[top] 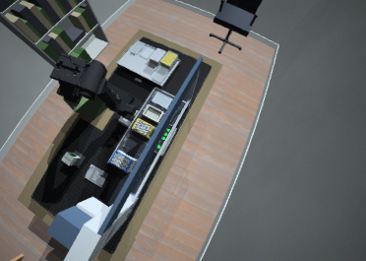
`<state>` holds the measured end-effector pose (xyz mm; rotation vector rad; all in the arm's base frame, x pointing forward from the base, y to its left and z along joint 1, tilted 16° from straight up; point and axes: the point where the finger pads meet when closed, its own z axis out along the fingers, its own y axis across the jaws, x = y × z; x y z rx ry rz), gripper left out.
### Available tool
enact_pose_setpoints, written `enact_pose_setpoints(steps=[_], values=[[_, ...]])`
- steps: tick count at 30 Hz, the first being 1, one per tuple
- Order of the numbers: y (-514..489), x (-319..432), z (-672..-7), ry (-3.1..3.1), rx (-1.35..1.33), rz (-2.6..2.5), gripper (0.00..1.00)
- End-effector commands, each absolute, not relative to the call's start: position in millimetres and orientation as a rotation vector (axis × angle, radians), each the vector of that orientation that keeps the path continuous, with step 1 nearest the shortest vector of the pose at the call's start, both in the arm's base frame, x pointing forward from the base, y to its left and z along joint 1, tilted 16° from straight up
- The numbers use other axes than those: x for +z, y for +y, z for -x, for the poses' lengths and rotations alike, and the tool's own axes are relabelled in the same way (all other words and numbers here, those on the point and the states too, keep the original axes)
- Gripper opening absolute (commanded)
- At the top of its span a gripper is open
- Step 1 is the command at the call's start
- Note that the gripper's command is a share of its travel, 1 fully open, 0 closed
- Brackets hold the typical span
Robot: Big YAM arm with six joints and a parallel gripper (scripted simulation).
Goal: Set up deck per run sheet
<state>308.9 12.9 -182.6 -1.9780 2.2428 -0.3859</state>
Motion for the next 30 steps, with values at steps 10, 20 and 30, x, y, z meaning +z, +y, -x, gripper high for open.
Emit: enact_pose_setpoints(steps=[10,20,30], values=[[15.6,-171.3,-300.0,2.240,-0.375,1.985,0.00],[18.2,-158.7,-297.5,2.240,-0.377,1.982,0.00],[19.6,-146.1,-295.3,2.238,-0.379,1.981,0.00]])
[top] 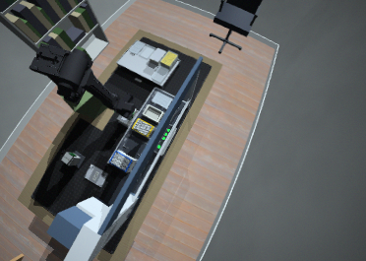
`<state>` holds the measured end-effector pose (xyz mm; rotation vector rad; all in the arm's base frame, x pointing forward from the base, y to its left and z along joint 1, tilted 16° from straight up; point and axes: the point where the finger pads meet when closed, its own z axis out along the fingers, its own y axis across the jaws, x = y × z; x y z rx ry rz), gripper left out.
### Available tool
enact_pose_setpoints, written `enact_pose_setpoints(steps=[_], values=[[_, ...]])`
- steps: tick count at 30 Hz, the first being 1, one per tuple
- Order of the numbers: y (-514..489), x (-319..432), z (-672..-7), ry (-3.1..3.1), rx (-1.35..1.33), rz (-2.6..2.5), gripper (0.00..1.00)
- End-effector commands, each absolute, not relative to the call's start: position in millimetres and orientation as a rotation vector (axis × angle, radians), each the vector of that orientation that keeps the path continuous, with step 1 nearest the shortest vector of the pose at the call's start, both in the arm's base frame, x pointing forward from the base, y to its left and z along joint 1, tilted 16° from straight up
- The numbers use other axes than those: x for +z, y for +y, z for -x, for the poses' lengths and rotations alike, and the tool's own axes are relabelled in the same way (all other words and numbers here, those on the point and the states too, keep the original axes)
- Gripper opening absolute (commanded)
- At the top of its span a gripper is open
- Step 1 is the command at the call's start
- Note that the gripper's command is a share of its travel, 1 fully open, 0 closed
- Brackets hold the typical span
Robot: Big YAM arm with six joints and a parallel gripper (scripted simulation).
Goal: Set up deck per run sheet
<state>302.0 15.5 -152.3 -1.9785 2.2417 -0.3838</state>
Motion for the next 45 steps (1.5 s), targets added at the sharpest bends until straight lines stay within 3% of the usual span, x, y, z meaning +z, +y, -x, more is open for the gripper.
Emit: enact_pose_setpoints(steps=[1,45], values=[[19.9,-144.5,-295.0,2.238,-0.380,1.981,0.00],[27.4,-80.4,-282.9,2.232,-0.386,1.973,0.00]])
